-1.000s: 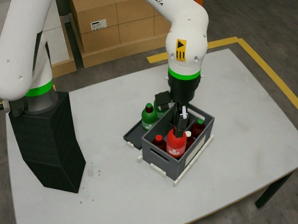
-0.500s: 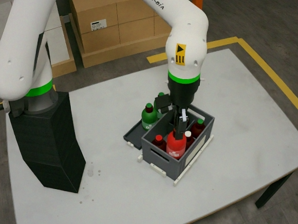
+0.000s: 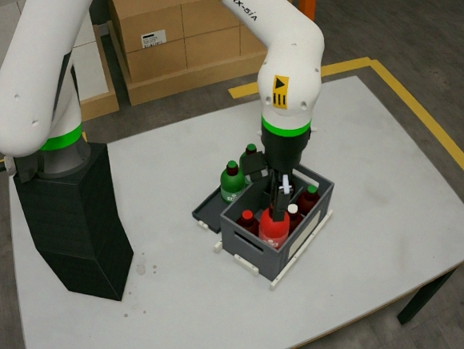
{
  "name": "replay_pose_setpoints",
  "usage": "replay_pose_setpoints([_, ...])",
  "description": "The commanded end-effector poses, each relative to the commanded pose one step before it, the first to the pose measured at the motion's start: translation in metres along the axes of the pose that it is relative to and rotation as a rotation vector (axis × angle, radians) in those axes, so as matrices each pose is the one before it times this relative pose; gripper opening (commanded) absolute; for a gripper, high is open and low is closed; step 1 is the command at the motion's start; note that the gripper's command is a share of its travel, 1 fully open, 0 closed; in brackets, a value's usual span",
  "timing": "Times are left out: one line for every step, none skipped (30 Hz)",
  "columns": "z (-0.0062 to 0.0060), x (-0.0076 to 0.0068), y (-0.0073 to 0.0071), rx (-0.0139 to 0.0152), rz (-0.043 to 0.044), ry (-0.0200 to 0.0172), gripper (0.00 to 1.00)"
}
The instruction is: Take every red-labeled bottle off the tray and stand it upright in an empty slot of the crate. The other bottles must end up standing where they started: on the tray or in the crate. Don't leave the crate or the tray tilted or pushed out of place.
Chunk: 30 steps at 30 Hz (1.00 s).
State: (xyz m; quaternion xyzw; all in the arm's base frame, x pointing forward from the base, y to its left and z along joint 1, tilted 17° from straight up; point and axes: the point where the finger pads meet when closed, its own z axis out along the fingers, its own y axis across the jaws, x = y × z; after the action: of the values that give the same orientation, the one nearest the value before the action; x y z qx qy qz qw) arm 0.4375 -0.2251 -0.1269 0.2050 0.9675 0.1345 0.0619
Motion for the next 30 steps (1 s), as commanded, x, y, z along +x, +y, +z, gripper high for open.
replay_pose_setpoints([0.0033,-0.00076,-0.00026,0.00056,-0.00035,-0.00154,0.1])
replay_pose_setpoints([0.00122,-0.00001,0.0,-0.00001,0.0,0.0,0.1])
replay_pose_setpoints([0.00122,0.0,0.0,0.0,0.0,0.0,0.1])
replay_pose_setpoints([0.00123,0.0,0.0,0.0,0.0,0.0,0.1])
replay_pose_setpoints([0.00123,0.0,-0.00001,0.00001,0.0,0.0,0.1])
replay_pose_setpoints([0.0,0.0,0.0,0.0,0.0,0.0,0.1])
replay_pose_setpoints([0.0,0.0,0.0,0.0,0.0,0.0,0.1])
replay_pose_setpoints([0.00122,-0.00001,0.0,-0.00001,0.0,0.0,0.1])
replay_pose_setpoints([0.00123,0.0,0.0,0.0,0.0,0.0,0.1])
replay_pose_setpoints([0.00123,0.0,0.0,0.0,0.0,0.0,0.1])
replay_pose_setpoints([0.00123,0.0,-0.00001,0.00001,0.0,0.0,0.1])
replay_pose_setpoints([0.00123,-0.00001,0.0,-0.00001,0.0,0.0,0.1])
replay_pose_setpoints([0.00123,0.0,0.0,0.0,0.0,0.0,0.1])
replay_pose_setpoints([0.00123,0.0,0.0,0.0,0.0,0.0,0.1])
replay_pose_setpoints([0.00123,0.0,-0.00001,0.00001,0.0,0.0,0.1])
replay_pose_setpoints([0.00123,-0.00001,0.0,-0.00001,0.0,0.0,0.1])
replay_pose_setpoints([0.00123,0.0,0.0,0.0,0.0,0.0,0.1])
replay_pose_setpoints([0.00123,0.0,0.0,0.0,0.0,0.0,0.1])
replay_pose_setpoints([0.00123,0.0,0.0,0.00001,0.0,0.0,0.1])
replay_pose_setpoints([0.00122,0.0,0.0,-0.00001,0.0,0.0,0.1])
replay_pose_setpoints([0.00122,0.0,0.0,0.0,0.0,0.0,0.1])
replay_pose_setpoints([0.00122,0.0,0.0,0.0,0.0,0.0,0.1])
replay_pose_setpoints([0.0,0.0,0.0,0.0,0.0,0.0,0.1])
replay_pose_setpoints([0.0,0.0,0.0,0.0,0.0,0.0,0.1])
replay_pose_setpoints([0.00122,0.0,0.0,0.00001,0.0,0.0,0.1])
replay_pose_setpoints([0.00121,0.0,0.0,0.0,0.0,0.0,0.1])
replay_pose_setpoints([0.0012,0.0,0.0,0.0,0.0,0.0,0.1])
replay_pose_setpoints([0.0012,0.0,0.0,0.0,0.0,0.0,0.1])
replay_pose_setpoints([0.0012,0.0,0.0,0.00001,0.0,0.0,0.1])
replay_pose_setpoints([0.00119,0.0,0.0,0.0,0.0,0.0,0.1])
